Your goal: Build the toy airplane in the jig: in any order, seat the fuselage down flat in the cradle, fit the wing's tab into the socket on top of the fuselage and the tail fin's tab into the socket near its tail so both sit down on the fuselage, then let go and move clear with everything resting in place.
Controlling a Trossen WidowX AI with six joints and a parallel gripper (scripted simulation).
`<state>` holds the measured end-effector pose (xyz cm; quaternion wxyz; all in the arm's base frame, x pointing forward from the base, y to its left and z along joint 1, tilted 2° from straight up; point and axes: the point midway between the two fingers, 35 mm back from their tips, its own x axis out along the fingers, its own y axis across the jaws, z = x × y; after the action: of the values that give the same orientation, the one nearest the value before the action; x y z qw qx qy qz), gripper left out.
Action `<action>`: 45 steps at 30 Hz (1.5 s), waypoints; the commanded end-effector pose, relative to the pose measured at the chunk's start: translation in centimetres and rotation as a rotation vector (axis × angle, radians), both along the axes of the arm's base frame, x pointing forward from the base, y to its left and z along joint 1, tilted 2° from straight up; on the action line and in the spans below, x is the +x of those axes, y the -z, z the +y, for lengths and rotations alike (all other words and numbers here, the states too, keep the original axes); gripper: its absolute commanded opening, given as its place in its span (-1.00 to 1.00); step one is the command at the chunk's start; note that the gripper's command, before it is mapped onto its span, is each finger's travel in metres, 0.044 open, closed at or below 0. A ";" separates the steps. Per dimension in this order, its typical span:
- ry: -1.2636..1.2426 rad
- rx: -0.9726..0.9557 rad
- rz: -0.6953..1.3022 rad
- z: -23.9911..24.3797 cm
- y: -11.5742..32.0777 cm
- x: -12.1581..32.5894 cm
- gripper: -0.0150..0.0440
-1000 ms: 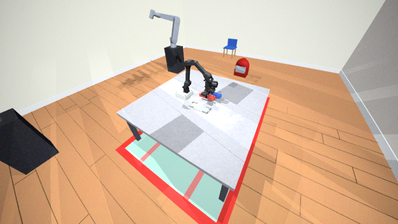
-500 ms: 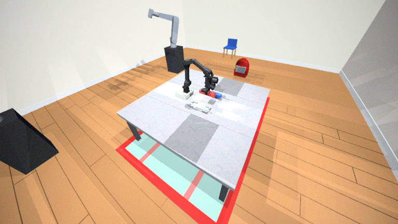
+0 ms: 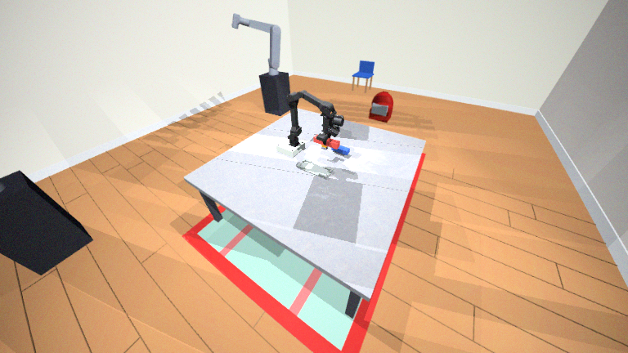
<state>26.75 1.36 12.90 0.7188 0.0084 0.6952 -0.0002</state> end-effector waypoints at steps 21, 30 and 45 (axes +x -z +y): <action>0.036 0.005 -0.007 -5.4 2.2 1.0 -0.49; 0.036 0.002 -0.010 -8.1 3.4 1.2 -0.49; 0.038 -0.004 -0.014 -12.5 5.5 0.7 -0.49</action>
<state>27.72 -10.15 8.18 0.7252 0.0201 0.6880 -0.0187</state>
